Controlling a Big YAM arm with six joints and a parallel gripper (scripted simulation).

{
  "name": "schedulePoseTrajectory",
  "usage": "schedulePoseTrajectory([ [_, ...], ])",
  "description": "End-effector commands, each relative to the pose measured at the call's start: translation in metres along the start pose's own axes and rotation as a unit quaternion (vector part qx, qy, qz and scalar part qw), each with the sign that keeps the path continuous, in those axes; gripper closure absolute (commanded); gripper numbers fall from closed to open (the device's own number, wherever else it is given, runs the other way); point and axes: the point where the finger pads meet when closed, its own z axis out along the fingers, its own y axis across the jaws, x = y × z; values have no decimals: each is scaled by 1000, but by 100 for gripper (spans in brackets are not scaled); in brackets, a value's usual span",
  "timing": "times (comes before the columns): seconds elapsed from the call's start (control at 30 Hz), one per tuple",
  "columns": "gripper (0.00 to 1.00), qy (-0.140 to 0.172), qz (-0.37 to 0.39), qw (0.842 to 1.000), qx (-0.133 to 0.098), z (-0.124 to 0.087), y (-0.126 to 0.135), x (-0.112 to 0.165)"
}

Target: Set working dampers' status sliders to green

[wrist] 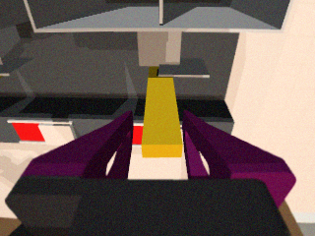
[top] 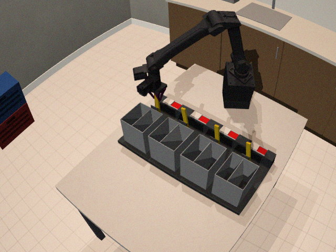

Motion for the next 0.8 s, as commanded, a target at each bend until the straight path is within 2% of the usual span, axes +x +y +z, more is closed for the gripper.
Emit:
schedulePoseTrajectory([
  [0.0, 64, -25, -11, 999, 25, -38, -15, -20],
  [0.17, 64, -25, -13, 999, 24, -47, -13, -21],
  [0.53, 64, -26, -11, 999, 26, -84, -14, -19],
  [0.6, 64, -26, -15, 999, 25, -86, -11, -21],
  [0.73, 64, -17, -11, 1000, 16, -77, -12, -17],
  [0.77, 64, -19, -11, 1000, 19, -80, -13, -18],
])
